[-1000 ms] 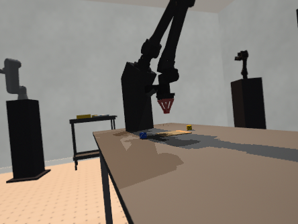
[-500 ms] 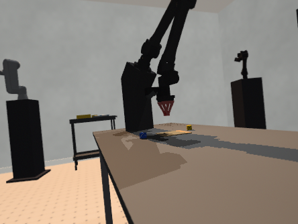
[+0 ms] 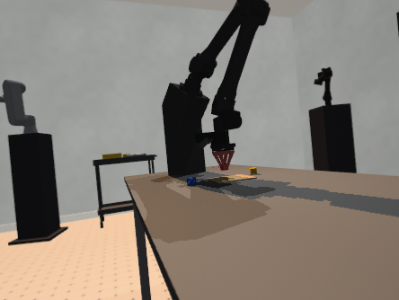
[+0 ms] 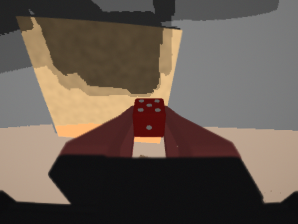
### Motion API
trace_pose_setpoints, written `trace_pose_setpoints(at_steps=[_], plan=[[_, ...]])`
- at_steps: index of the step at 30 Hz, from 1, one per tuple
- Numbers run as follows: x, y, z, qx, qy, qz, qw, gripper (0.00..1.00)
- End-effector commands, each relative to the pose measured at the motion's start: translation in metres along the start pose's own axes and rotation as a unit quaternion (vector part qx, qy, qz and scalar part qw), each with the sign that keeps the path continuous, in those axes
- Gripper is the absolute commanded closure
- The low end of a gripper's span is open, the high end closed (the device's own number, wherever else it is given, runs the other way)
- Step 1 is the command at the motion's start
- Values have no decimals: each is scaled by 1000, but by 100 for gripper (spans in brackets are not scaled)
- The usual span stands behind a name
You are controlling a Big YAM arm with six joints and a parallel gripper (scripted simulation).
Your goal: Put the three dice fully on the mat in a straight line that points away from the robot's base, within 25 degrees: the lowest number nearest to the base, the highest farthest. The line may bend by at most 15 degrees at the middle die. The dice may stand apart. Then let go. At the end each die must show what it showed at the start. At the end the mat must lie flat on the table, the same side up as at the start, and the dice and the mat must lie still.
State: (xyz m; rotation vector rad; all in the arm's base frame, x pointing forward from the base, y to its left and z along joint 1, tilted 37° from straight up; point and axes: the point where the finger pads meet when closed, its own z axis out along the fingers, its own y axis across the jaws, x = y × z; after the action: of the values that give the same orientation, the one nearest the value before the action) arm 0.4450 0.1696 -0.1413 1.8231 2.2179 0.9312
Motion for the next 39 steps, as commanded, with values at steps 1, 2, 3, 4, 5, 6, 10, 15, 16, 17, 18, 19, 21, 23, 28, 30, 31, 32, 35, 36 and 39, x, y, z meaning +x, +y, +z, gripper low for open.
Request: trace_pose_setpoints(at_steps=[1, 2, 3, 4, 5, 6, 10, 15, 16, 17, 18, 19, 21, 23, 28, 30, 31, 32, 35, 36, 39], plan=[[5, -2, 13, -1, 2, 3, 1000, 80], [5, -2, 17, -1, 2, 3, 1000, 80], [5, -2, 17, -1, 2, 3, 1000, 80], [5, -2, 17, -1, 2, 3, 1000, 80], [6, -1, 19, -1, 2, 3, 1000, 80], [5, -2, 22, -1, 2, 3, 1000, 80], [5, -3, 27, 2, 2, 3, 1000, 80], [7, -2, 22, 0, 2, 1, 1000, 80], [7, -2, 22, 0, 2, 1, 1000, 80], [7, -2, 22, 0, 2, 1, 1000, 80], [7, -2, 22, 0, 2, 1, 1000, 80], [7, -2, 22, 0, 2, 1, 1000, 80], [7, -2, 22, 0, 2, 1, 1000, 80], [7, -2, 22, 0, 2, 1, 1000, 80], [7, -2, 22, 0, 2, 1, 1000, 80], [7, -2, 22, 0, 2, 1, 1000, 80], [7, -2, 22, 0, 2, 1, 1000, 80], [7, -2, 22, 0, 2, 1, 1000, 80], [7, -2, 22, 0, 2, 1, 1000, 80], [7, -2, 22, 0, 2, 1, 1000, 80], [7, -2, 22, 0, 2, 1, 1000, 80]])
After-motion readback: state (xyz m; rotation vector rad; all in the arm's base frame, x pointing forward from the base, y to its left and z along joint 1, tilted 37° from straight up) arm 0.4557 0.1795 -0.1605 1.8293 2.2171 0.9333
